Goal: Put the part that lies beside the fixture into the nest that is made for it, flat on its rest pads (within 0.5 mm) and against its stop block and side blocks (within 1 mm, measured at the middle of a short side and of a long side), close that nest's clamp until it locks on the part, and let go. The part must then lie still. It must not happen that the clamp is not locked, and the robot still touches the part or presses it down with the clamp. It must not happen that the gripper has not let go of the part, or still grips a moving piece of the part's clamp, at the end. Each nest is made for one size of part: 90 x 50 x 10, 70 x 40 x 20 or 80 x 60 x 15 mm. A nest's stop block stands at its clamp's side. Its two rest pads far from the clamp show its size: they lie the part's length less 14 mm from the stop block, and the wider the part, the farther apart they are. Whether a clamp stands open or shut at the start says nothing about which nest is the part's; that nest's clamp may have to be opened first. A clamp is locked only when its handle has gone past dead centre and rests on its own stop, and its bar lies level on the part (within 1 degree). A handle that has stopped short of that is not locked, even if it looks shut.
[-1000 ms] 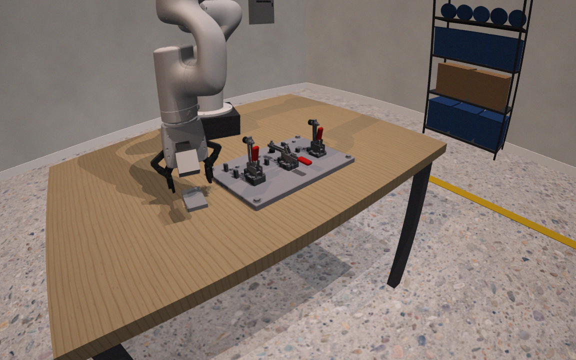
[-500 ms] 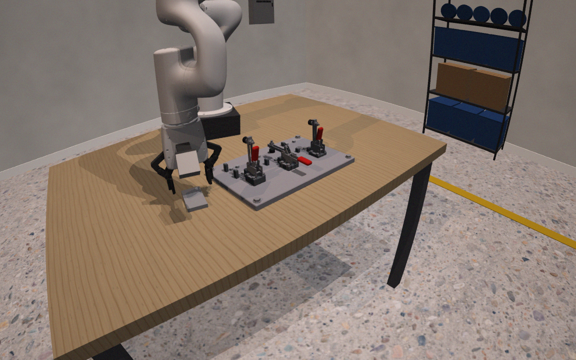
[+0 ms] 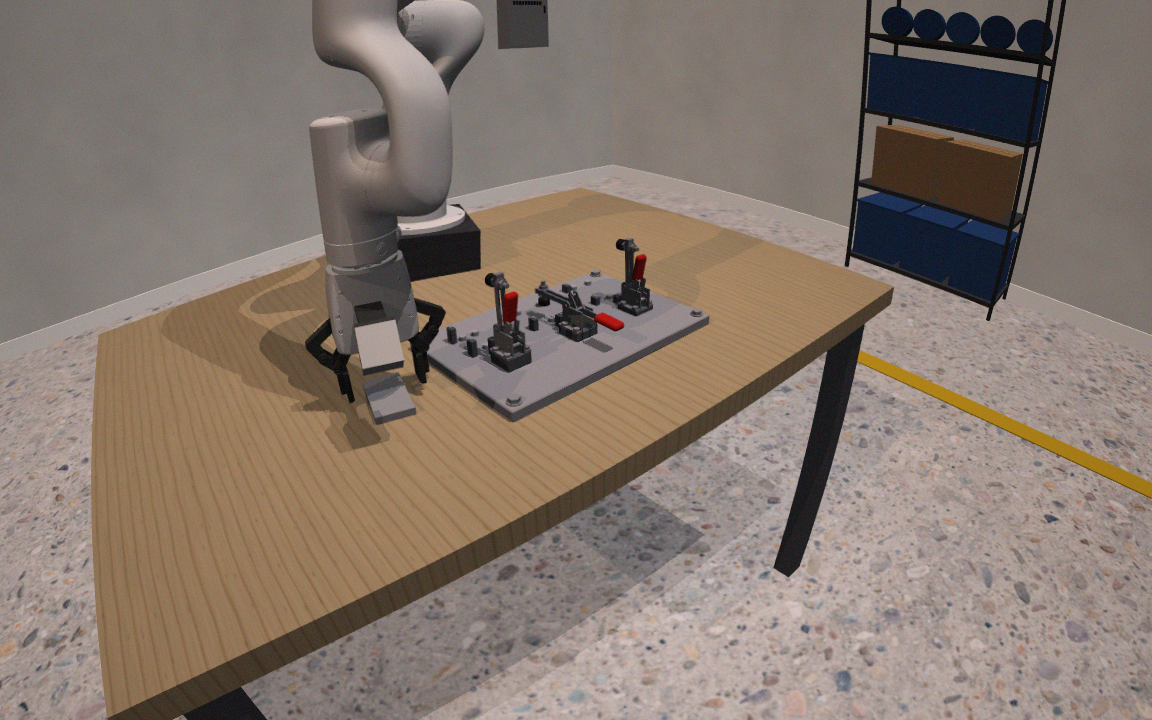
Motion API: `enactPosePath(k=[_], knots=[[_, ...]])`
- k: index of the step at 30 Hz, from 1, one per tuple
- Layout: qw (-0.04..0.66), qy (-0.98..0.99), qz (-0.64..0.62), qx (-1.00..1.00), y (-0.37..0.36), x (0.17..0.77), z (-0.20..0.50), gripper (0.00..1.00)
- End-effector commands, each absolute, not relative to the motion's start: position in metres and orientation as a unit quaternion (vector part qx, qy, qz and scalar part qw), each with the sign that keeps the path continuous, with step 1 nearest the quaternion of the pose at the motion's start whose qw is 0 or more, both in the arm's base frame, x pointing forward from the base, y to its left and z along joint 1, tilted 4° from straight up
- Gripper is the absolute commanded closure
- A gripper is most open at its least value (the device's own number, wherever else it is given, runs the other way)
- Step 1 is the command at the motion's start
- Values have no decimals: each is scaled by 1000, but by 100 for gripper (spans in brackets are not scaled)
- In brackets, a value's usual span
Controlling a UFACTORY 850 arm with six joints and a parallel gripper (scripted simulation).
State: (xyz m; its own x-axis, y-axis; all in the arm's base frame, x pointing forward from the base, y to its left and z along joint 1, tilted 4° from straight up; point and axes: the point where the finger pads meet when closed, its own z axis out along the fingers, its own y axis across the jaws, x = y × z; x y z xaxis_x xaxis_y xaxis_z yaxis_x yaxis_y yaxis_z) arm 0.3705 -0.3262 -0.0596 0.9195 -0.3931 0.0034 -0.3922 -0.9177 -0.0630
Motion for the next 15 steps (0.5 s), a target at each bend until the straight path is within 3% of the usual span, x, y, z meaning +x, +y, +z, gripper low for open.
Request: enactPosePath(k=[1,15], knots=[[31,200,-10,-979,-327,371,-64,0],[31,200,-10,-979,-327,372,-66,0]])
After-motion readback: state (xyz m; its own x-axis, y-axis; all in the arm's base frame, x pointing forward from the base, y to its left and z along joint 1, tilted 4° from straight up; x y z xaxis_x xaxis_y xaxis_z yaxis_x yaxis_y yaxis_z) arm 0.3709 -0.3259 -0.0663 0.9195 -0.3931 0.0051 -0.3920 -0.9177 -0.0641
